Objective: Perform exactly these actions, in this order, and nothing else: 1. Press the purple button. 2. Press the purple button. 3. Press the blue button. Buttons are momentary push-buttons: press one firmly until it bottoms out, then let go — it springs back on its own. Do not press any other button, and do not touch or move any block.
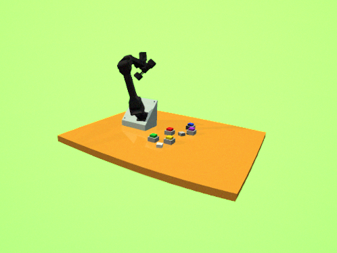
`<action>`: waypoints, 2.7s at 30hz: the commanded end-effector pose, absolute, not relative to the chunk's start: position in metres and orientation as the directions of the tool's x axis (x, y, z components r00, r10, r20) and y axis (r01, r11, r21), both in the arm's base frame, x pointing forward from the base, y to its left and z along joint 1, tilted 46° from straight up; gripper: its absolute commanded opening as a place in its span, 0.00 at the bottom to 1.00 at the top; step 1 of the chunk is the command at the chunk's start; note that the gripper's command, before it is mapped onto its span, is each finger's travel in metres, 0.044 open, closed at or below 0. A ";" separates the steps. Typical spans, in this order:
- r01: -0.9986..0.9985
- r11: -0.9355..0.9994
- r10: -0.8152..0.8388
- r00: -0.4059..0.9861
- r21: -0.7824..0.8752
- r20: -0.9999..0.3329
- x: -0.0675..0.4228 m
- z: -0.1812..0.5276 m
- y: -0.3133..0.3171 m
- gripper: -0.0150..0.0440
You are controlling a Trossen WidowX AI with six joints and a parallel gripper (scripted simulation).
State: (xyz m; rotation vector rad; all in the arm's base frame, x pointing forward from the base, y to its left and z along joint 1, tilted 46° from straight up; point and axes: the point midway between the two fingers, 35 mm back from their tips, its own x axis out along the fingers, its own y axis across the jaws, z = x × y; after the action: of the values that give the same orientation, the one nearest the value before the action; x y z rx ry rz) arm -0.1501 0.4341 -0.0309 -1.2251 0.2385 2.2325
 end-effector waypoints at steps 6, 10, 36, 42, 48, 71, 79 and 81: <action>-0.983 -0.181 0.250 -0.043 -0.003 -0.967 0.036 -0.059 0.422 0.93; -0.978 0.202 0.087 0.079 -0.060 -0.993 0.119 -0.062 0.385 0.93; 0.097 0.703 -0.700 -0.081 -0.704 -0.710 0.322 -0.019 0.070 0.80; 0.097 0.701 -0.702 -0.081 -0.706 -0.708 0.317 -0.045 0.043 0.53; 0.097 0.701 -0.702 -0.081 -0.706 -0.708 0.317 -0.045 0.043 0.29; 0.097 0.701 -0.702 -0.081 -0.707 -0.707 0.316 -0.062 0.026 0.29; 0.097 0.700 -0.703 -0.081 -0.707 -0.707 0.315 -0.070 0.018 0.29; 0.097 0.700 -0.703 -0.081 -0.707 -0.707 0.315 -0.070 0.018 0.29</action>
State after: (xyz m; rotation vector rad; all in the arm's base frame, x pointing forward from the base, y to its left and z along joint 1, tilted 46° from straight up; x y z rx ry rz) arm 0.3160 0.0204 -0.0676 -0.5070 1.5130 -0.7146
